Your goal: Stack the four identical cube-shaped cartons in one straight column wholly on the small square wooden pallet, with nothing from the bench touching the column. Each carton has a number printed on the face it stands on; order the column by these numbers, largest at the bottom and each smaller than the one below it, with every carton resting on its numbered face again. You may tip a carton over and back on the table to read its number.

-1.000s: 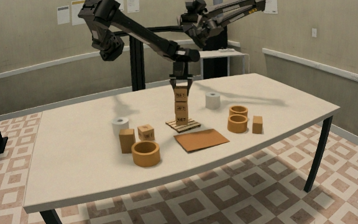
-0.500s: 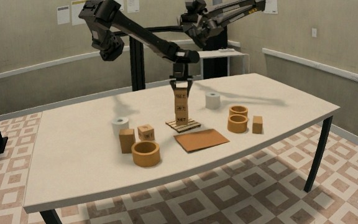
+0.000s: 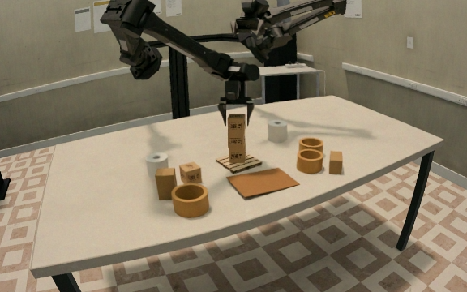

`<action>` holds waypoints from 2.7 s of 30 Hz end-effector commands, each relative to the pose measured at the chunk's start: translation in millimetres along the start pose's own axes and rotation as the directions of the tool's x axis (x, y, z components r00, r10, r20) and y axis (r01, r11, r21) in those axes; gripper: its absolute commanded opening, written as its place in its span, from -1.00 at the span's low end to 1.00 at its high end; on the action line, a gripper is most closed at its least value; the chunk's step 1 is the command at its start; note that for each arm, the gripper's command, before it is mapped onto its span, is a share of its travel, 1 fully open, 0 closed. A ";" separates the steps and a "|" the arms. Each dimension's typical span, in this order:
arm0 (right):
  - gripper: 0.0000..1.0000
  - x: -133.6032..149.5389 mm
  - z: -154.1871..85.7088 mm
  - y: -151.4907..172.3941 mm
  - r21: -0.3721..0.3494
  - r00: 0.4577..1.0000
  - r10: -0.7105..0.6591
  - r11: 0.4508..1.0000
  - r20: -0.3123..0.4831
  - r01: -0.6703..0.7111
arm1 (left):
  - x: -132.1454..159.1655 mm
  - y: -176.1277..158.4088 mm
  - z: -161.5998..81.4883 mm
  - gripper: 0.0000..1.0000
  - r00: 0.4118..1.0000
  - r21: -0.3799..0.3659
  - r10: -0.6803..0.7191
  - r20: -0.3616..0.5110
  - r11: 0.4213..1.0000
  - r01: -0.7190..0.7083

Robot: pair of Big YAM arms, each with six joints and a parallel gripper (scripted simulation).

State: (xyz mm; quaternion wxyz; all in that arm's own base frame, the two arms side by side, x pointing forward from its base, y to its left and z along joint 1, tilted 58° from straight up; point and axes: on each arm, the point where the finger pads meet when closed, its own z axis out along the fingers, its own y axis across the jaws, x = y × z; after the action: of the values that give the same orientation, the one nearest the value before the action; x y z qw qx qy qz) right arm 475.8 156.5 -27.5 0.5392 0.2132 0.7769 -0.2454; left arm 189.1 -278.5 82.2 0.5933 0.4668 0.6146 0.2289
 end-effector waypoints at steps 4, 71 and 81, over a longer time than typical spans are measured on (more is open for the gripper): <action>0.58 -3.5 -16.4 4.2 -0.022 1.000 0.003 1.000 0.008 -0.003 | -2.5 -0.4 0.2 1.00 1.000 -0.001 0.006 0.006 1.000 -0.006; 0.58 -110.8 52.8 -72.9 -0.175 0.891 -0.454 0.879 -0.021 0.444 | -14.8 -55.6 135.1 1.00 0.996 0.080 0.092 -0.009 0.993 -0.091; 0.58 -114.7 88.8 -129.4 -0.155 0.785 -0.619 0.773 0.026 0.615 | 5.8 -80.5 194.5 1.00 0.994 0.120 0.105 0.008 0.987 -0.106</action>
State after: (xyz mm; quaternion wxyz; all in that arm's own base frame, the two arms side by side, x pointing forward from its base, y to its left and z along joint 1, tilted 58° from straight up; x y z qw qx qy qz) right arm 503.0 -1.0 74.0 0.4352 -0.0186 0.8430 -0.3156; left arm 337.7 -354.7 -28.2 0.5393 0.5355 0.6121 0.2185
